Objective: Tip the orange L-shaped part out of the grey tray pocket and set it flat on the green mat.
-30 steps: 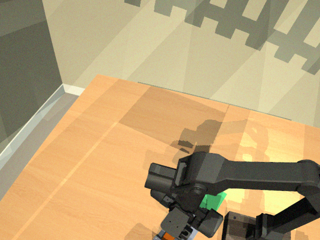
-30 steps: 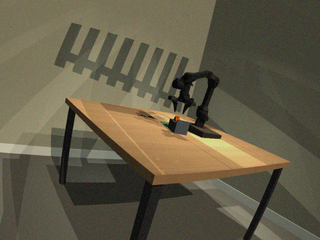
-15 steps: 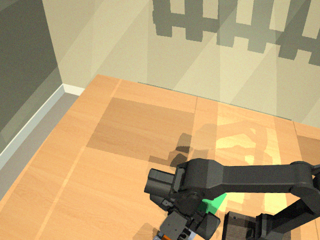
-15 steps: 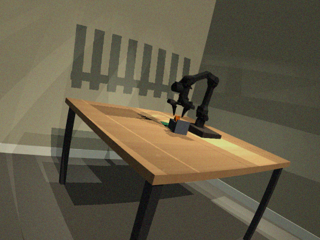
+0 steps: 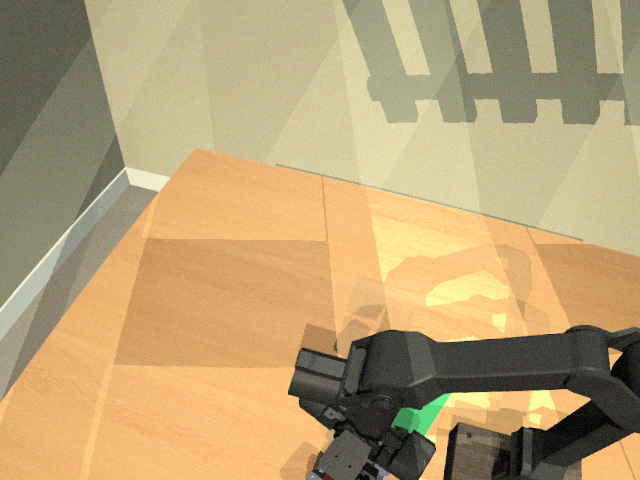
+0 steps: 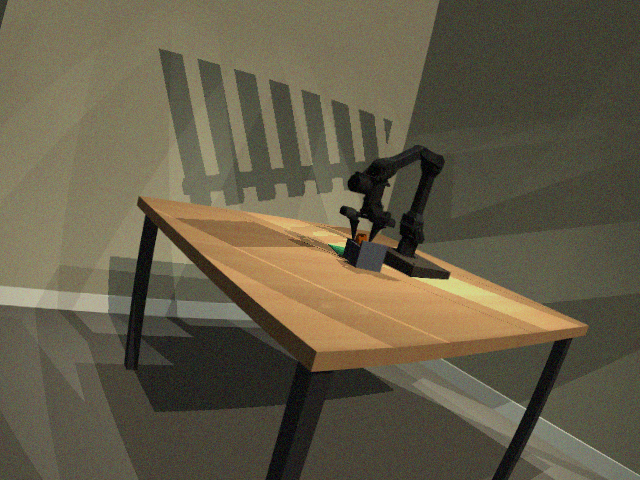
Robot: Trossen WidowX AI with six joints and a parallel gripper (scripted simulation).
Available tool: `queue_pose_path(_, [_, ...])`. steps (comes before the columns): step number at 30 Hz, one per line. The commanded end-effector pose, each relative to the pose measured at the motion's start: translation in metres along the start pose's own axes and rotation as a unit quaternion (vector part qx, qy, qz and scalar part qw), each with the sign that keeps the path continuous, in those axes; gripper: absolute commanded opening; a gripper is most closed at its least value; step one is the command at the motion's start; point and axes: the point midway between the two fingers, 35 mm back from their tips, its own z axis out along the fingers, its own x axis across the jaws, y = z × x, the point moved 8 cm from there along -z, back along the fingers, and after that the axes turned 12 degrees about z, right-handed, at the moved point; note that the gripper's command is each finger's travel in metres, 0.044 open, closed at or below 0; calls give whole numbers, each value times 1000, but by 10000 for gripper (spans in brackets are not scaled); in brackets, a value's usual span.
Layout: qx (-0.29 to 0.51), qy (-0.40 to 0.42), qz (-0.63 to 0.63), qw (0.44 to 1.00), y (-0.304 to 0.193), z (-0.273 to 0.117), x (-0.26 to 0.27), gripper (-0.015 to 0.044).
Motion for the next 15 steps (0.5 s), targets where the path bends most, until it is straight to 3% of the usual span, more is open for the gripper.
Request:
queue_pose_path(1, [4, 3, 3, 1000, -1, 7, 1, 280])
queue_pose_path(3, [4, 3, 3, 1000, -1, 7, 1, 280])
queue_pose_path(8, [1, 1, 0, 1000, 0, 4, 0, 149])
queue_pose_path(15, [1, 1, 0, 1000, 0, 4, 0, 102])
